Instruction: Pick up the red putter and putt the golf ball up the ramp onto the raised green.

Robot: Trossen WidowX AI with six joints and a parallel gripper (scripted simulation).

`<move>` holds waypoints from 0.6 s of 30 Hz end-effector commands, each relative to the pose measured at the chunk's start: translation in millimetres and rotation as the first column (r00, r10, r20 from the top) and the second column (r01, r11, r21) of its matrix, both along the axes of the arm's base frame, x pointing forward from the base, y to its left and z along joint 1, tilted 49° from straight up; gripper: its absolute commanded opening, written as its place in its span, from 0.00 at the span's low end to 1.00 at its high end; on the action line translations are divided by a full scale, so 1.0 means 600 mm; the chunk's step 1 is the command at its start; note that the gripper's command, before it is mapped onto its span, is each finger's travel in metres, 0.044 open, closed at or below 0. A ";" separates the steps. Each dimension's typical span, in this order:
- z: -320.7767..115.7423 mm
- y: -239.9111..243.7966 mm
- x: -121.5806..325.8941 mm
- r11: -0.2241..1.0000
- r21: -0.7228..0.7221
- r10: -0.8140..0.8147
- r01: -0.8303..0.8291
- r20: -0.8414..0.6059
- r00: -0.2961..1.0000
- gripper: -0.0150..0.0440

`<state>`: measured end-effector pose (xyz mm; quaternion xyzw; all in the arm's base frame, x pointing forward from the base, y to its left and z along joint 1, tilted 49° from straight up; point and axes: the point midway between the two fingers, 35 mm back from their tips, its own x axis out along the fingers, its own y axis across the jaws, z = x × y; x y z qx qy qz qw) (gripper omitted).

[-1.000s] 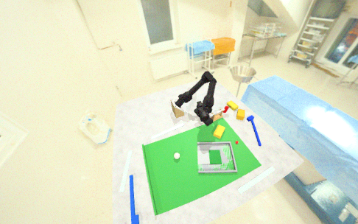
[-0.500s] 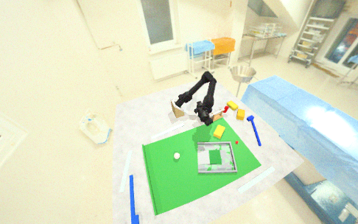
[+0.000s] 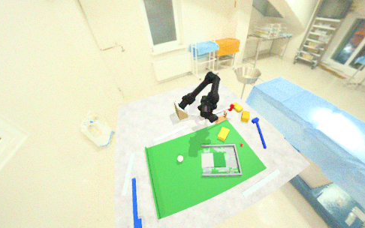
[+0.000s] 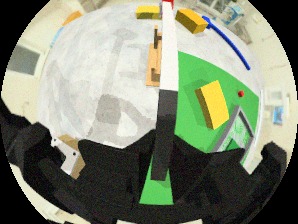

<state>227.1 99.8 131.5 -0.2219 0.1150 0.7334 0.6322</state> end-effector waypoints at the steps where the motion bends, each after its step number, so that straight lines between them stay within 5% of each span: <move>1: 0.031 -0.030 0.000 1.000 -0.002 -0.014 0.014 0.014 1.000 0.25; 9: 0.034 -0.043 0.002 0.999 -0.010 -0.035 0.035 -0.012 0.999 0.25; 18: -0.020 -0.105 0.035 0.967 -0.138 -0.250 0.216 -0.313 0.916 0.25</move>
